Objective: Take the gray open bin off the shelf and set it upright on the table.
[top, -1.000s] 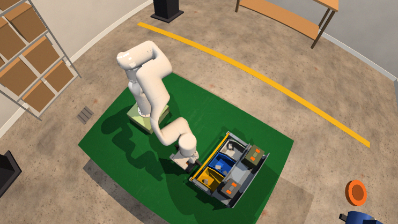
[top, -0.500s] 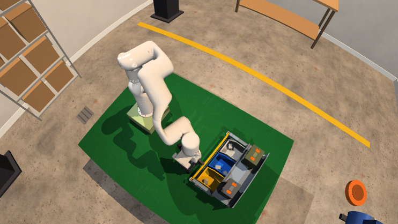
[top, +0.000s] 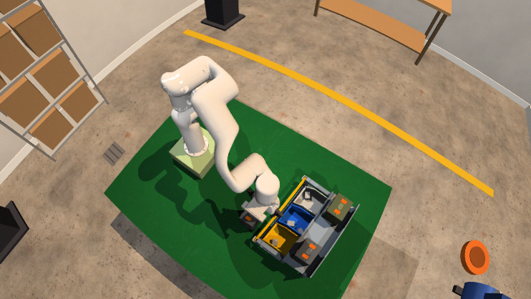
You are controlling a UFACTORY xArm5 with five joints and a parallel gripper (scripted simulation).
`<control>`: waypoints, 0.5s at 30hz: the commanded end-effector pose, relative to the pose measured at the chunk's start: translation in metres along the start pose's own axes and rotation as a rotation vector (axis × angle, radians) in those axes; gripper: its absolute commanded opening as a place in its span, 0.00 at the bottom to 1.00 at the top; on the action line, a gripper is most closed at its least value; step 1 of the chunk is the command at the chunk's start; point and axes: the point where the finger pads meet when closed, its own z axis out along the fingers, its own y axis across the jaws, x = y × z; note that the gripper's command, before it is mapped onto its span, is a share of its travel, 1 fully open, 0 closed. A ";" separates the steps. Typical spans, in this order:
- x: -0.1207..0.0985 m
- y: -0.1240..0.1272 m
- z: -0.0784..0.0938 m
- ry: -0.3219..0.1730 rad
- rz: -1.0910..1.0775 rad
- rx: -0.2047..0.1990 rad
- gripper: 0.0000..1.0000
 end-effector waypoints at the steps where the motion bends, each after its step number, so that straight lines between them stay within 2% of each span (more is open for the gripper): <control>1: -0.008 -0.007 -0.002 -0.006 0.000 0.004 1.00; 15: -0.039 -0.029 -0.002 -0.006 0.000 0.005 1.00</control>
